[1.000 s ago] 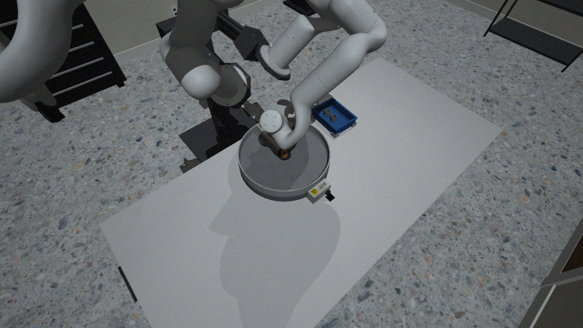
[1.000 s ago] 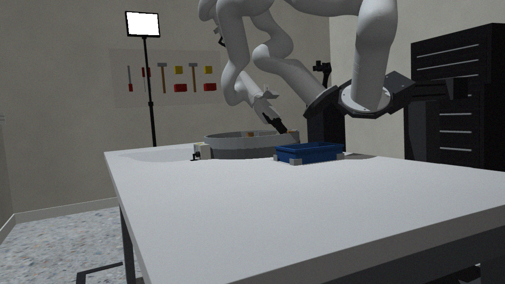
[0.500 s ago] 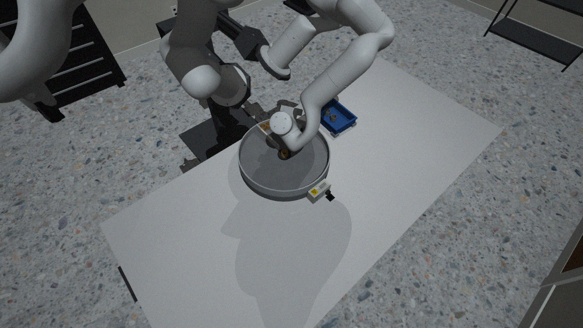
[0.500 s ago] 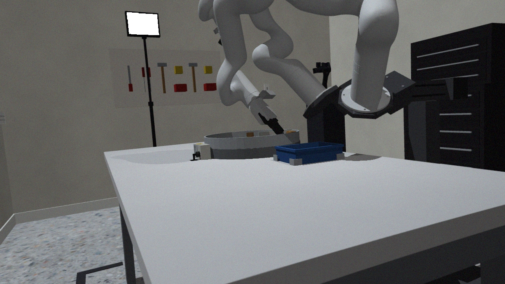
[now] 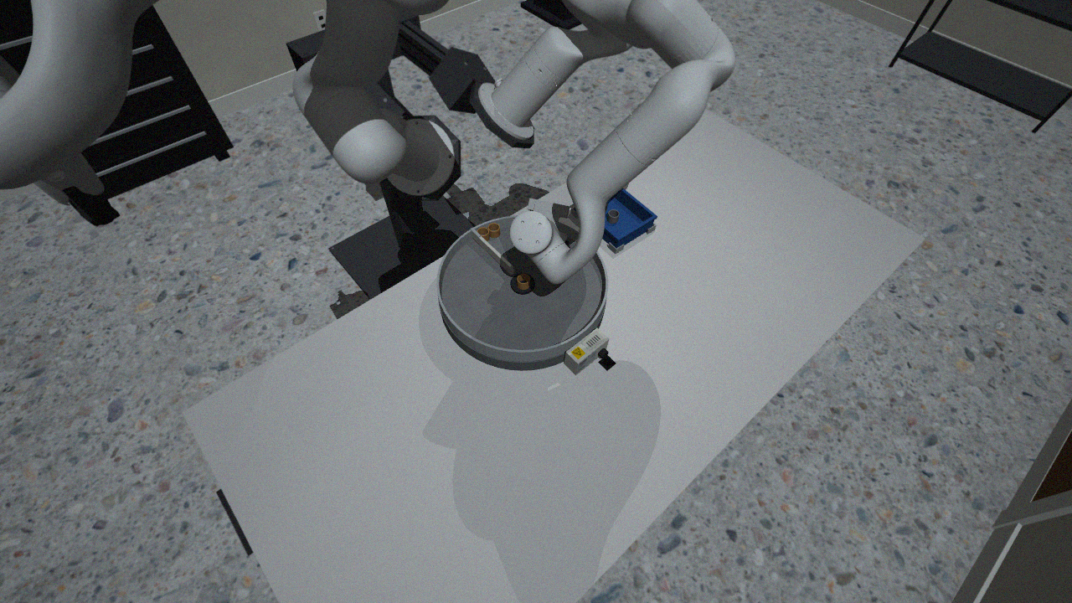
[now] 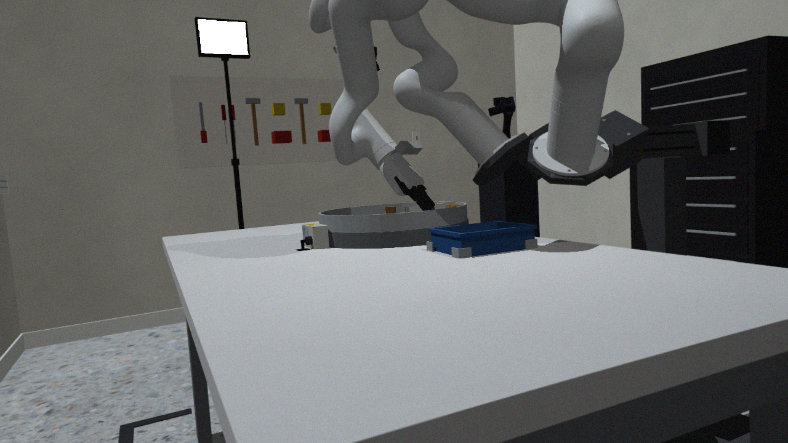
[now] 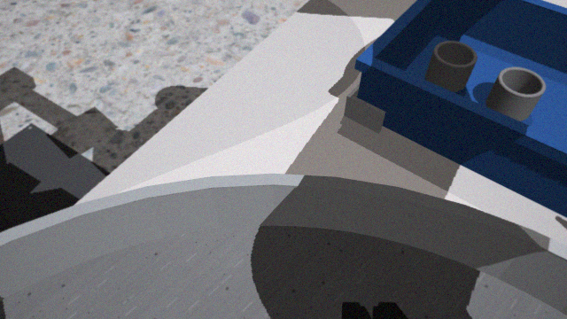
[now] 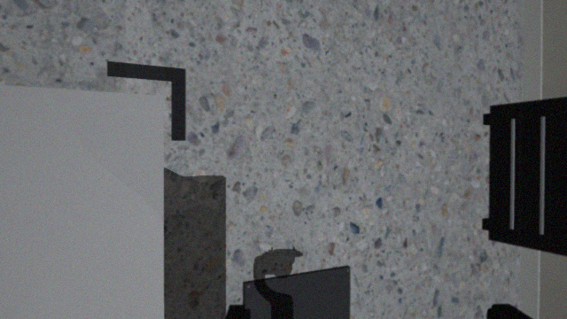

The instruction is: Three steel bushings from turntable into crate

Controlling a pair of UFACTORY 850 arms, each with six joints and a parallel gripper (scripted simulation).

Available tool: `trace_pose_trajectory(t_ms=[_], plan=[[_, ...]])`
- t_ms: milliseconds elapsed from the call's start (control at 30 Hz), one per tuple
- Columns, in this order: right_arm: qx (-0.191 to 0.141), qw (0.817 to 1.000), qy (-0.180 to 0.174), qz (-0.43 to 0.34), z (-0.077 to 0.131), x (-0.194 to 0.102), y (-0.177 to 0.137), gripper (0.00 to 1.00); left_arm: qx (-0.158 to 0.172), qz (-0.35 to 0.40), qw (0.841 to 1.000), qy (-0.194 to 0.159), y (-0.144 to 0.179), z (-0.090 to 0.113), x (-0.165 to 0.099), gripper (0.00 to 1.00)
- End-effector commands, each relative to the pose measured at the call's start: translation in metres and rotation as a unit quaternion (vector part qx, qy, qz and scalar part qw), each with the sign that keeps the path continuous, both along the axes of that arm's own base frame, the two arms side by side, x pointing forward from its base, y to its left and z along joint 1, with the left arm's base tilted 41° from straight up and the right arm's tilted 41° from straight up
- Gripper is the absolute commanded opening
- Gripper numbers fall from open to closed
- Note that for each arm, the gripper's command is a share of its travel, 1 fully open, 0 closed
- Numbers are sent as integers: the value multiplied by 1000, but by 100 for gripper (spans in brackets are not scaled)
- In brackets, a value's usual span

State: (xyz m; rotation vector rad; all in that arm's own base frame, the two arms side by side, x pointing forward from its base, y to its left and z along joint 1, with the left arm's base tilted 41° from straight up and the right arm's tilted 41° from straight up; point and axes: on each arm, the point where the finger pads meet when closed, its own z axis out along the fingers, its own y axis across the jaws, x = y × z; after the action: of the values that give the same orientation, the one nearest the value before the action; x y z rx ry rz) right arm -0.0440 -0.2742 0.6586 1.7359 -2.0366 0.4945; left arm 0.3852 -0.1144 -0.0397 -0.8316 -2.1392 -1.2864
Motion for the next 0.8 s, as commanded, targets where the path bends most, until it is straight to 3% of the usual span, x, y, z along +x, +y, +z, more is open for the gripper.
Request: trace_pose_trajectory(t_ms=[0, 767], plan=[[-1, 1000, 0, 0, 1, 0, 0, 100, 0, -1, 1000, 0, 0, 2, 4, 0], [-1, 1000, 0, 0, 1, 0, 0, 100, 0, -1, 1000, 0, 3, 26, 49, 0]])
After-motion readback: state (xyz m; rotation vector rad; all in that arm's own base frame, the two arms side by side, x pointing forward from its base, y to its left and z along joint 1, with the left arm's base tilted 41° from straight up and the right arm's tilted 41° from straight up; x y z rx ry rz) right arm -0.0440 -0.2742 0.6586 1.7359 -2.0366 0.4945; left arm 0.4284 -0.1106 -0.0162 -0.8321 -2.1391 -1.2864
